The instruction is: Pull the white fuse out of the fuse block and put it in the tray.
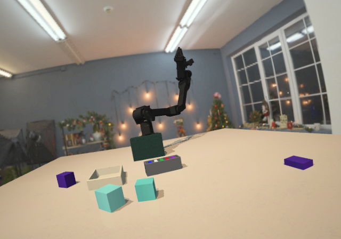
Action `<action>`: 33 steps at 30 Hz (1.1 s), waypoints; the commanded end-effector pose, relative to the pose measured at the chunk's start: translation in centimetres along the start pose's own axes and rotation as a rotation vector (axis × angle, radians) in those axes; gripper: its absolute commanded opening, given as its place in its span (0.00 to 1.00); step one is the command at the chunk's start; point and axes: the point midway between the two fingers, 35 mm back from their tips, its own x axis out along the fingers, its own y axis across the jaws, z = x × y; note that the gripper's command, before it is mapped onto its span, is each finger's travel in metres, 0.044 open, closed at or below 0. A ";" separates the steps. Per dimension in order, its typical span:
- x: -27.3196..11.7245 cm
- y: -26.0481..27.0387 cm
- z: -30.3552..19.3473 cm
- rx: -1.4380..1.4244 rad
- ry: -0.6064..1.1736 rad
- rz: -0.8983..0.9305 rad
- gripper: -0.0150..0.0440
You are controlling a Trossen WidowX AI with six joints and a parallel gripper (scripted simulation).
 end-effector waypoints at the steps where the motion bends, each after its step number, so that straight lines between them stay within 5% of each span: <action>1: 0.2 0.1 -0.2 0.006 0.002 0.005 0.89; 13: 10.4 10.9 -12.0 0.360 0.168 0.314 0.38; 22: 15.1 24.4 -18.9 0.617 0.325 0.604 0.38; 33: 15.0 41.0 -20.7 0.837 0.432 0.989 0.38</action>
